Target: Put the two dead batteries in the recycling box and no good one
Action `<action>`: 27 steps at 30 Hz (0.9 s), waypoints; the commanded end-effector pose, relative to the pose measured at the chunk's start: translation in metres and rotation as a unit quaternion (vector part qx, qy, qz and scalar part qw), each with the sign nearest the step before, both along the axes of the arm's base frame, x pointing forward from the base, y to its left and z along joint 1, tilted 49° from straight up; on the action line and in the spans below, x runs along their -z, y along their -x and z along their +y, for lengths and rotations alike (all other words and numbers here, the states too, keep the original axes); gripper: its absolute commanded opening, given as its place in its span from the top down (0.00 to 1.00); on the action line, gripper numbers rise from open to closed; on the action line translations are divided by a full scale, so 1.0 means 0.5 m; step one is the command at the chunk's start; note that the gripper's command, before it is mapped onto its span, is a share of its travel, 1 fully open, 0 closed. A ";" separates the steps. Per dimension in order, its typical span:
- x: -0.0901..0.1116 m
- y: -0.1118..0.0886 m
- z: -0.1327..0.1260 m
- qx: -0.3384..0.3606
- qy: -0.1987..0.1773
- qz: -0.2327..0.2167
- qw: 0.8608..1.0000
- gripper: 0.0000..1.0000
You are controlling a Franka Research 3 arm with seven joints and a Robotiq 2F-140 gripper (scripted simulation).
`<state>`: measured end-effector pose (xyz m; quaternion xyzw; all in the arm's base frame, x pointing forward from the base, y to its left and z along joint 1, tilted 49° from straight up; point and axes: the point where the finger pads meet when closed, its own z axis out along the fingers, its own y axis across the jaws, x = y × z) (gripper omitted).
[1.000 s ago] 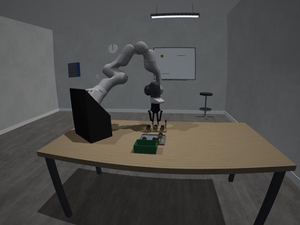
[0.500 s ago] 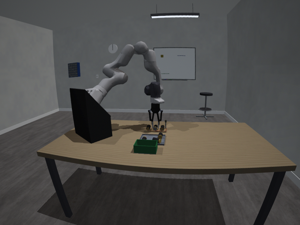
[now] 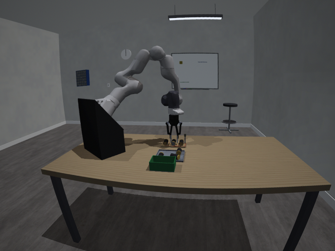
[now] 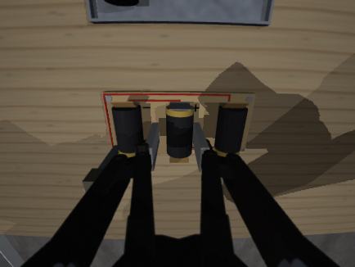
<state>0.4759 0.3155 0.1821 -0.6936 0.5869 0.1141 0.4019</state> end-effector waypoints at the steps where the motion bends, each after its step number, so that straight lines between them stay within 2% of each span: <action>1: -0.003 0.004 0.000 -0.002 0.000 0.001 1.000 0.71; 15: -0.074 0.038 -0.077 -0.002 0.000 0.001 1.000 0.71; 27: -0.080 0.041 -0.083 -0.002 0.000 0.001 1.000 0.71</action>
